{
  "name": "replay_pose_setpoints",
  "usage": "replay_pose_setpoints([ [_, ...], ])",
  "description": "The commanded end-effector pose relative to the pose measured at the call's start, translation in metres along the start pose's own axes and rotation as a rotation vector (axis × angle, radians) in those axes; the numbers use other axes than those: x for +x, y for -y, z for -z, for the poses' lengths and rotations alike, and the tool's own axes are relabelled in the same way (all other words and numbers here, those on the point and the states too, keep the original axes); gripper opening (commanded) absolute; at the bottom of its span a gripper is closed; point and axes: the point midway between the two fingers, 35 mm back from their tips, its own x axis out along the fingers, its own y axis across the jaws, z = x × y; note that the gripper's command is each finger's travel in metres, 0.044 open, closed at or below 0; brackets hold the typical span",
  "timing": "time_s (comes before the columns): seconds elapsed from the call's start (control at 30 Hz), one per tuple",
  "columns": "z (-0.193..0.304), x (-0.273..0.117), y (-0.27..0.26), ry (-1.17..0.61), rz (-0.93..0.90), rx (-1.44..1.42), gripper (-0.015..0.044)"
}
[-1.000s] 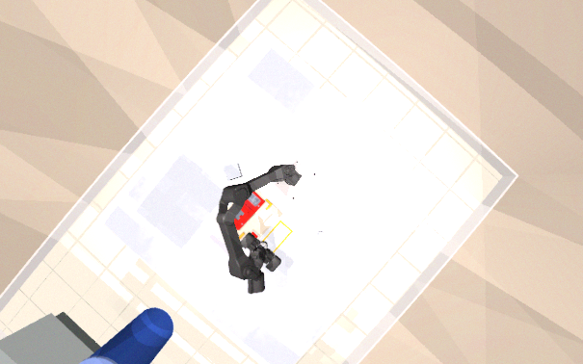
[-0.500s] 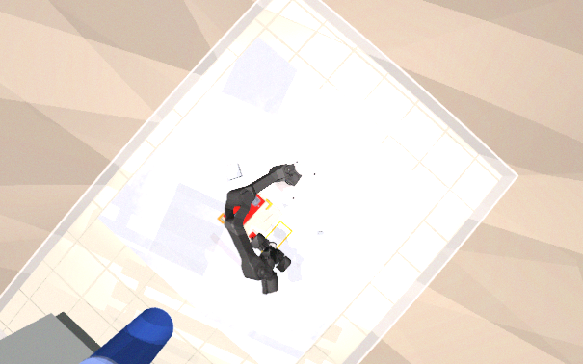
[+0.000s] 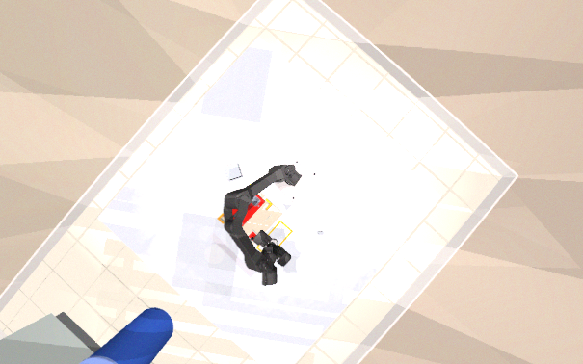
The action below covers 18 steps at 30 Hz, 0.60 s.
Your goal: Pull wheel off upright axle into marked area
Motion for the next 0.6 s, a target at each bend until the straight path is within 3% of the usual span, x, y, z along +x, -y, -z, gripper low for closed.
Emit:
replay_pose_setpoints([
  [0.0,0.001,0.023,0.002,0.001,0.005,-0.003,0.0],
  [0.2,0.003,0.037,0.003,0.001,0.007,-0.003,0.0],
  [0.57,0.003,0.031,0.003,-0.009,0.007,-0.001,0.0289],
])
